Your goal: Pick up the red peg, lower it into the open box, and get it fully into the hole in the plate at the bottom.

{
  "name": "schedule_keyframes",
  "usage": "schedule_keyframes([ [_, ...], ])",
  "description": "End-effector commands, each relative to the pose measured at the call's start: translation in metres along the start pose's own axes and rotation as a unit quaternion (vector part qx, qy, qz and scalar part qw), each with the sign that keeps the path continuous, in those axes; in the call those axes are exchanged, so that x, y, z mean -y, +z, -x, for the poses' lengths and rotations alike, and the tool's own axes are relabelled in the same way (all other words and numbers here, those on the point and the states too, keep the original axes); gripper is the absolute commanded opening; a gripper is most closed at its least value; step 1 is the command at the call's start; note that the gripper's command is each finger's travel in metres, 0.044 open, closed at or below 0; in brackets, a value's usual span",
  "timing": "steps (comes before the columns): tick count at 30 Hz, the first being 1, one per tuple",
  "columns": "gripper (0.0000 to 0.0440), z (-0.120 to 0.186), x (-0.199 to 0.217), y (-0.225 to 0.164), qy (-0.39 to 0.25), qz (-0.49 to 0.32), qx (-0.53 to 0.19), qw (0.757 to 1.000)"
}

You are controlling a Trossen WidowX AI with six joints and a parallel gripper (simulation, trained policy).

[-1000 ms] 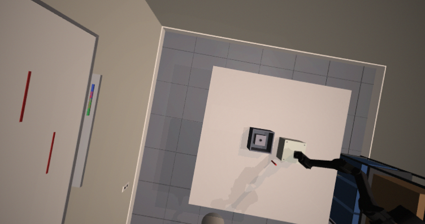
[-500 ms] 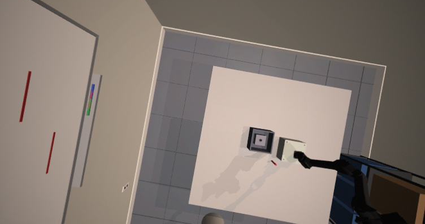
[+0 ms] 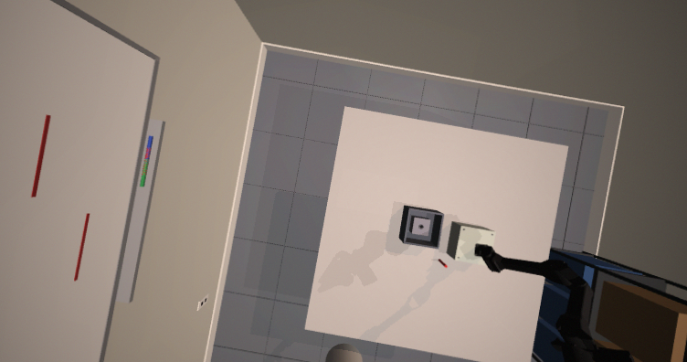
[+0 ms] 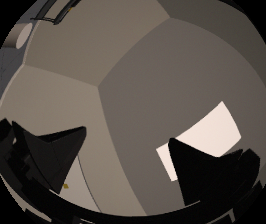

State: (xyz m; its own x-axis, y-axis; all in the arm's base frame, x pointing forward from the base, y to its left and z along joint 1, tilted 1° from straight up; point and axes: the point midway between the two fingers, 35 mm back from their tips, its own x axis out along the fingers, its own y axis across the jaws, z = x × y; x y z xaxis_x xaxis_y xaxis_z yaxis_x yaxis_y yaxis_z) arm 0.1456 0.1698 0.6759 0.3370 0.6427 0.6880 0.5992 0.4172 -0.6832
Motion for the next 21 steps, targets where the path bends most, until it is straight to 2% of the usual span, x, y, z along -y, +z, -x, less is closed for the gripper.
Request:
schedule_keyframes([
  [1,0.0440,0.004,-0.026,-0.012,0.042,-0.048,-0.031,0.997],
  [11,0.0440,0.022,-0.085,-0.041,0.133,-0.163,-0.120,0.970],
  [21,0.0440,0.053,-0.141,-0.066,0.204,-0.269,-0.224,0.914],
])
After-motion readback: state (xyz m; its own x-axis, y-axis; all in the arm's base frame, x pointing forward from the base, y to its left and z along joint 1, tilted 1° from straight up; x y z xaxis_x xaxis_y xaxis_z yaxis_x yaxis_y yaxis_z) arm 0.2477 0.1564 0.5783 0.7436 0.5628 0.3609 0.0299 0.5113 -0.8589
